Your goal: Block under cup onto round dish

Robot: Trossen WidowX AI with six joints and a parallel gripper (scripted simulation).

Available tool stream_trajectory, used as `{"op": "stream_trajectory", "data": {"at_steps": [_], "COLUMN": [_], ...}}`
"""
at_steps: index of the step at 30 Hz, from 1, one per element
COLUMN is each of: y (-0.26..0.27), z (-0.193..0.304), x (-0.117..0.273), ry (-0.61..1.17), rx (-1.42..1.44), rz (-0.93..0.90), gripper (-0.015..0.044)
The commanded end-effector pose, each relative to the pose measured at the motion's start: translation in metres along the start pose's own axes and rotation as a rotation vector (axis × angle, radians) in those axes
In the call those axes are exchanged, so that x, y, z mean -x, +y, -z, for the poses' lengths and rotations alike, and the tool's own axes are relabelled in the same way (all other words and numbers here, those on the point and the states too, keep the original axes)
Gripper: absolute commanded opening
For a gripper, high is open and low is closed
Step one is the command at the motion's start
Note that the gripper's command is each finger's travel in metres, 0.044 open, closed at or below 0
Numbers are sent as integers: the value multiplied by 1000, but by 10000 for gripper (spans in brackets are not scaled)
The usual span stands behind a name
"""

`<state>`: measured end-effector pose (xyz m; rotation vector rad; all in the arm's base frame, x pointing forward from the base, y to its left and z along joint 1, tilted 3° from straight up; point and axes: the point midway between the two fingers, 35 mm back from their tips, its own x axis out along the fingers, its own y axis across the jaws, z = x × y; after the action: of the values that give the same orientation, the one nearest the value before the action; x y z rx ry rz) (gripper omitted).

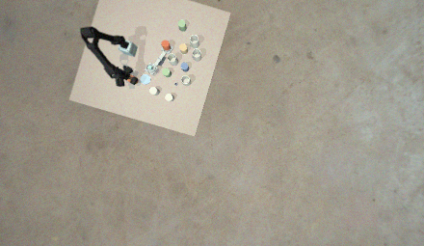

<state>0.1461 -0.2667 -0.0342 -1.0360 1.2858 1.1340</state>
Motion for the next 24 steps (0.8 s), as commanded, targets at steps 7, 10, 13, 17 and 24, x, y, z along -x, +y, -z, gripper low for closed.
{"op": "stream_trajectory", "data": {"at_steps": [7, 10, 13, 17, 24], "y": [-2, -4, -8, -13, -29], "z": [3, 10, 12, 7, -7], "x": [44, 56, 64, 65, 68], "ry": [20, 28, 31, 24, 6], "rx": [2, -48, -114, -198, -440], "rz": [18, 73, 106, 105, 101], "gripper": [414, 335, 260, 260, 260]}}
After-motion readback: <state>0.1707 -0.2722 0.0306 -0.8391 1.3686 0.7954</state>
